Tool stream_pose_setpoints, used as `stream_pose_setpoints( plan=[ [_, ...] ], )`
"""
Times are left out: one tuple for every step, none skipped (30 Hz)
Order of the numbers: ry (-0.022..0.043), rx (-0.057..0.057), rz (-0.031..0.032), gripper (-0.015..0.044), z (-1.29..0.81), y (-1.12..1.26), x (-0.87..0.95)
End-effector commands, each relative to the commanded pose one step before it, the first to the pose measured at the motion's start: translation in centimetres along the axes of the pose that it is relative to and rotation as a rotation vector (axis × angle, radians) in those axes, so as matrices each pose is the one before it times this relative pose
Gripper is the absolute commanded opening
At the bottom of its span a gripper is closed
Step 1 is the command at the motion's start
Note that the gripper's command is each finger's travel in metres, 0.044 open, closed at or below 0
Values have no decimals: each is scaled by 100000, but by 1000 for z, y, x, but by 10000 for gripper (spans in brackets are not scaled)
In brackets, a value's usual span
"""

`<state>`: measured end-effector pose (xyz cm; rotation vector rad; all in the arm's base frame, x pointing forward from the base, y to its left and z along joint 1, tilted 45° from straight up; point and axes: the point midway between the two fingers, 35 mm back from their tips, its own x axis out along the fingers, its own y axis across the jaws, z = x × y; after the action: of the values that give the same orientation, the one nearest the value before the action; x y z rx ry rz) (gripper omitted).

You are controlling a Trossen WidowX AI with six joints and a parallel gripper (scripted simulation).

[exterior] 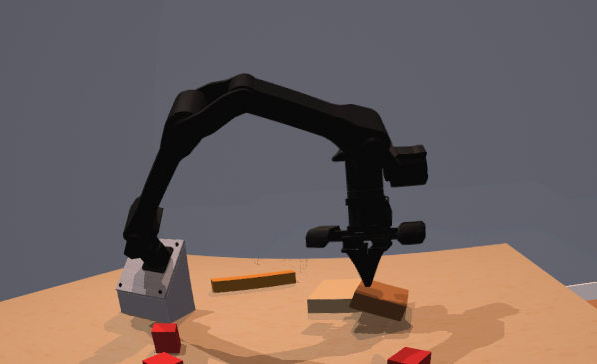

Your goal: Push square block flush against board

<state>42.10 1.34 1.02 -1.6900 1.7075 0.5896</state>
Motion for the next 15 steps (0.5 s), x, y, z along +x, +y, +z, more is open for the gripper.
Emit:
stream_pose_setpoints(
  plan=[
    [470, -634, 83, 0, -722, 94, 128],
    [15, -1, 1, 0, -163, 10, 3],
    [15, -1, 1, 0, -163, 10, 3],
    [16, -1, 1, 0, -163, 11, 3],
    [17, -1, 1, 0, -163, 12, 4],
    [14, 0, 1, 0, -133, 10, 3],
    [9, 0, 1, 0, -80, 6, 2],
    [-456, 645, -86, 0, 459, -120, -329],
    [1, -88, 20, 0, 27, -34, -590],
    [23, -145, 33, 0, 32, -32, -989],
    [71, -186, 42, 0, 17, 3, -1292],
    [86, -140, 30, 0, -7, 37, -998],
    [65, -83, 16, 0, -13, 37, -600],
    [24, -27, 5, 0, -6, 15, -200],
    [0, 0, 0, 0, 0, 0, 0]
  ],
)
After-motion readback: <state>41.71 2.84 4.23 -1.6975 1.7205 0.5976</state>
